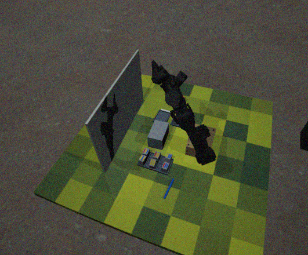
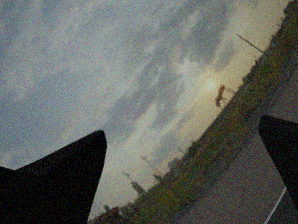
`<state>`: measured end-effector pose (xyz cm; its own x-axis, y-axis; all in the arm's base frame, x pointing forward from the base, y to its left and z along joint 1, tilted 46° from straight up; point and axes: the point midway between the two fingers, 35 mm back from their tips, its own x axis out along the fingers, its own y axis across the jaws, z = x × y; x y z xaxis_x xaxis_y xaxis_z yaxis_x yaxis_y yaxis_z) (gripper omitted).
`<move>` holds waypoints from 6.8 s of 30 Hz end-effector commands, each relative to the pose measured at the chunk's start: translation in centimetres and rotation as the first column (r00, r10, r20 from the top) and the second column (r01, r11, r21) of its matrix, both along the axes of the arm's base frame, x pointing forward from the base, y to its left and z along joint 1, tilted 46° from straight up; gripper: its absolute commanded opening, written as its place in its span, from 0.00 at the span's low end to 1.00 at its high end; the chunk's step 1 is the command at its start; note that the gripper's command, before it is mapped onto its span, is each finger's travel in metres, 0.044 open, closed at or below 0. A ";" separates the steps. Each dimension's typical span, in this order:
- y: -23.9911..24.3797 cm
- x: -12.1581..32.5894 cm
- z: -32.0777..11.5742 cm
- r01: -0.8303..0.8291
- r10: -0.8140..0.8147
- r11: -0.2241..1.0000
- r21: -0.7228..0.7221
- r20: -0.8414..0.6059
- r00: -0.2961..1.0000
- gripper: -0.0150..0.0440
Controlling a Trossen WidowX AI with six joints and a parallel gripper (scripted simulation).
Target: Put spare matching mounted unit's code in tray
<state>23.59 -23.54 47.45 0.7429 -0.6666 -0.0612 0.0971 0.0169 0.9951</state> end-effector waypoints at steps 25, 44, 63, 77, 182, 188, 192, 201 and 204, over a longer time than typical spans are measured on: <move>11.5 15.8 -30.6 -0.876 0.663 0.273 0.398 -0.738 -0.128 1.00; 22.9 13.7 -41.0 -0.704 0.512 -0.555 0.442 -0.486 -0.708 1.00; 22.9 13.7 -41.0 -0.704 0.512 -0.555 0.442 -0.486 -0.708 1.00; 34.3 9.1 -36.2 -0.156 0.079 -0.987 -0.035 -0.954 -0.288 1.00; 46.1 6.1 -42.8 0.097 0.076 -0.992 -0.083 -0.994 -0.072 0.63; 46.1 6.1 -42.8 0.097 0.076 -0.992 -0.083 -0.994 -0.072 0.46; 46.1 6.1 -42.8 0.097 0.076 -0.992 -0.083 -0.994 -0.072 0.42; 46.1 6.1 -42.8 0.097 0.076 -0.992 -0.083 -0.994 -0.072 0.25; 46.0 6.1 -42.7 0.097 0.076 -0.992 -0.083 -0.994 -0.072 0.25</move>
